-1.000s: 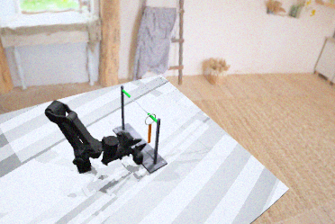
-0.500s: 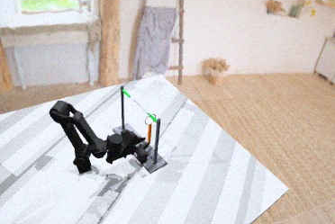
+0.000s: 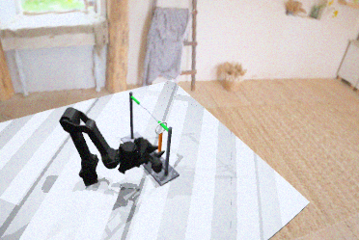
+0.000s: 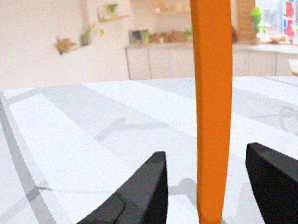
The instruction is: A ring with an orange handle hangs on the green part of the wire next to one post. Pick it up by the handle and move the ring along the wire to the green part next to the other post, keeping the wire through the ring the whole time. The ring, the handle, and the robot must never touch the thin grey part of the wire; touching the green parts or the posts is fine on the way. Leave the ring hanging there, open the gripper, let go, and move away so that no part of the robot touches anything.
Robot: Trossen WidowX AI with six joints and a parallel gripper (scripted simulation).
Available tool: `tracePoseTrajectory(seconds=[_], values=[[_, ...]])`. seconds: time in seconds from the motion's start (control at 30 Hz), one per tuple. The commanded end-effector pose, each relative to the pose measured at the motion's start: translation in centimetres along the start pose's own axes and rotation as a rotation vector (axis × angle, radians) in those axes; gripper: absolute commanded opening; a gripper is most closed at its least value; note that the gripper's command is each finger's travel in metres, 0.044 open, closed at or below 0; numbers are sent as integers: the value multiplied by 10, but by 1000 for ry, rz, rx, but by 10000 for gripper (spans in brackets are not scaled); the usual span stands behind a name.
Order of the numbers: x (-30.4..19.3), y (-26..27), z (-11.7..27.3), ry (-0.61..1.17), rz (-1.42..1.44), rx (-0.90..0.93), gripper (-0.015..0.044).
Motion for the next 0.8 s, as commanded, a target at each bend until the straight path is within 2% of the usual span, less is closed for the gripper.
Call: tracePoseTrajectory(seconds=[0.0,0.77], values=[[0,-1,-8,-3,-4,-4,160],[0,1,-15,-4,-5,-5,160]])
Point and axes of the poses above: the point midway between the two fingers, 35 mm back from their tips, its own z axis back along the fingers, its own y axis across the jaws, x = y × z, the point moved 4 cm from there along z, back along the fingers, and after that the axes turned 15 degrees about z, right-handed, at the moved point
